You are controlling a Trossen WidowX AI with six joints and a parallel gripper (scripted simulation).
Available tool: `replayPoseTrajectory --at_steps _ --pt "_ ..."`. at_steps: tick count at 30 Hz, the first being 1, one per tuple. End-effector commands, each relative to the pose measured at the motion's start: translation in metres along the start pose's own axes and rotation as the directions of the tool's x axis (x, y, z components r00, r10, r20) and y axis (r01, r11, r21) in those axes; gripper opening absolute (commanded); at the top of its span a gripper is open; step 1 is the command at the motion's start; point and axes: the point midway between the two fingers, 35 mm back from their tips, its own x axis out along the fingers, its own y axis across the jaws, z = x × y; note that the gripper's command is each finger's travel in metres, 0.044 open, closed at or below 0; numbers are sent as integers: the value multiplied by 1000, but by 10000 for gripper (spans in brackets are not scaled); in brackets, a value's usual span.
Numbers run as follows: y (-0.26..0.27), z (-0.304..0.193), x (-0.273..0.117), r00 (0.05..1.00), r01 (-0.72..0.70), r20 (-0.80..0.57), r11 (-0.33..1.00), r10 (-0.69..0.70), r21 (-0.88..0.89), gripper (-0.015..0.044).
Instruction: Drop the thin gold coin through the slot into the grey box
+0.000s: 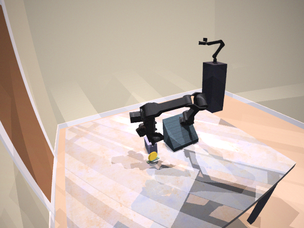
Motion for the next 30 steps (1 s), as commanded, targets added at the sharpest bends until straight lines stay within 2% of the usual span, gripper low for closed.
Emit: replayPoseTrajectory --at_steps 1,5,30 --pt "2 0 3 1000 8 -12 1000 -9 -16 161" --pt "2 -1 35 1000 7 -11 1000 -7 -17 161" --pt "0 0 73 1000 12 -16 1000 -12 -16 161"
